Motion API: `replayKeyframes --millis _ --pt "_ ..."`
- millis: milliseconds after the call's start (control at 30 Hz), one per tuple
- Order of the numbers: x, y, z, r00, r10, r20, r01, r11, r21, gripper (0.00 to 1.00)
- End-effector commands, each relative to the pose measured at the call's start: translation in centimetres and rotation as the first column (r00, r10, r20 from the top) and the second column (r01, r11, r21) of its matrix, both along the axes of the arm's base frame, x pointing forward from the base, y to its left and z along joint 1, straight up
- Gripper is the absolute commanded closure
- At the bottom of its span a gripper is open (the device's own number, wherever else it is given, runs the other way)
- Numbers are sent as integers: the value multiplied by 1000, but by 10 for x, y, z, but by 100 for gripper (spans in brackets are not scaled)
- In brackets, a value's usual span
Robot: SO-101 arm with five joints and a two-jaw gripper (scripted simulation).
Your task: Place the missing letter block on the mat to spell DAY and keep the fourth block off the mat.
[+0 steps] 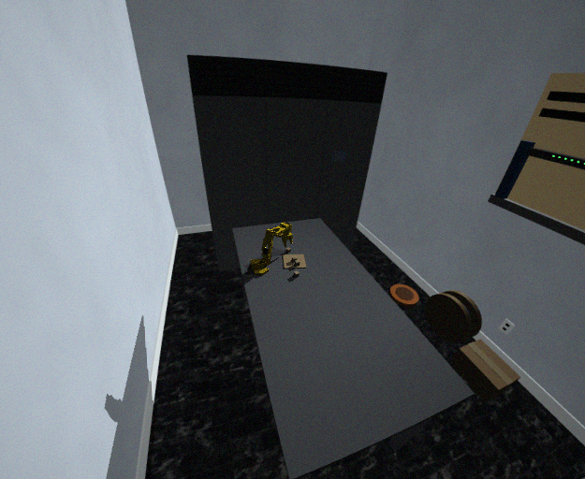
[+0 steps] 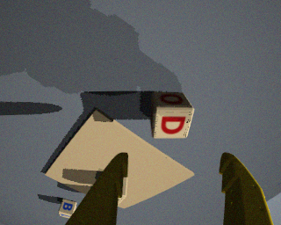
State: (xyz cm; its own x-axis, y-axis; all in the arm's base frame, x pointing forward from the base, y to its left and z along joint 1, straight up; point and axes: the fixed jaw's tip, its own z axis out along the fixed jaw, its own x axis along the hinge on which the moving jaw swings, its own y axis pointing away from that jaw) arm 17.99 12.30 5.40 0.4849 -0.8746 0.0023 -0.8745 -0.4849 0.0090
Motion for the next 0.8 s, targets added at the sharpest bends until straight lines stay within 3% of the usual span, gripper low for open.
replayKeyframes --millis 0,733,767 --pt "2 2 1 1000 6 10 -6 1000 9 68" --pt "2 2 1 1000 6 7 -6 1000 6 68" --pt "6 6 10 999 12 53 -14 999 38 68"
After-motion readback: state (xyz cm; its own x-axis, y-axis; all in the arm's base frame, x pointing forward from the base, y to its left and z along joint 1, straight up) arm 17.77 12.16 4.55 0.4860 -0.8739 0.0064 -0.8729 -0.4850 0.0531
